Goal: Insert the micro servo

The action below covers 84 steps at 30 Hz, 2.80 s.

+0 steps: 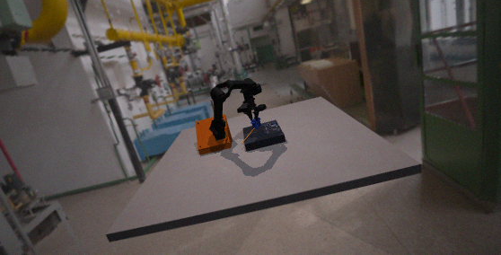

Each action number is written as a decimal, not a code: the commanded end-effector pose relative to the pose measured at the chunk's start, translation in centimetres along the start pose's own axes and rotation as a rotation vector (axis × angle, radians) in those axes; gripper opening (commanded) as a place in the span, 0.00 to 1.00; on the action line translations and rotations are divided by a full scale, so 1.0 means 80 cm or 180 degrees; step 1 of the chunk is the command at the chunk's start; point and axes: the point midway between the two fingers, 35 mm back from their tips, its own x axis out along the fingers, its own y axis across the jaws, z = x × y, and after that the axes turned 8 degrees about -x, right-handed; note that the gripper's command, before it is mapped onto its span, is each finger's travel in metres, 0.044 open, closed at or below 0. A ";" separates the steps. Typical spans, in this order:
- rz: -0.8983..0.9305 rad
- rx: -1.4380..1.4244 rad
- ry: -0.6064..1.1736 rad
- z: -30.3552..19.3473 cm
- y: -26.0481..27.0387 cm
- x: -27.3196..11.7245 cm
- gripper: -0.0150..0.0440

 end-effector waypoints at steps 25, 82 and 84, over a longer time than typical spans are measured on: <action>0.0008 -0.0921 0.0042 -0.081 -0.038 -0.004 0.25; 0.0048 -0.6853 0.0022 -0.081 -0.038 -0.004 0.25; 0.0048 -0.6853 0.0022 -0.081 -0.037 -0.004 0.25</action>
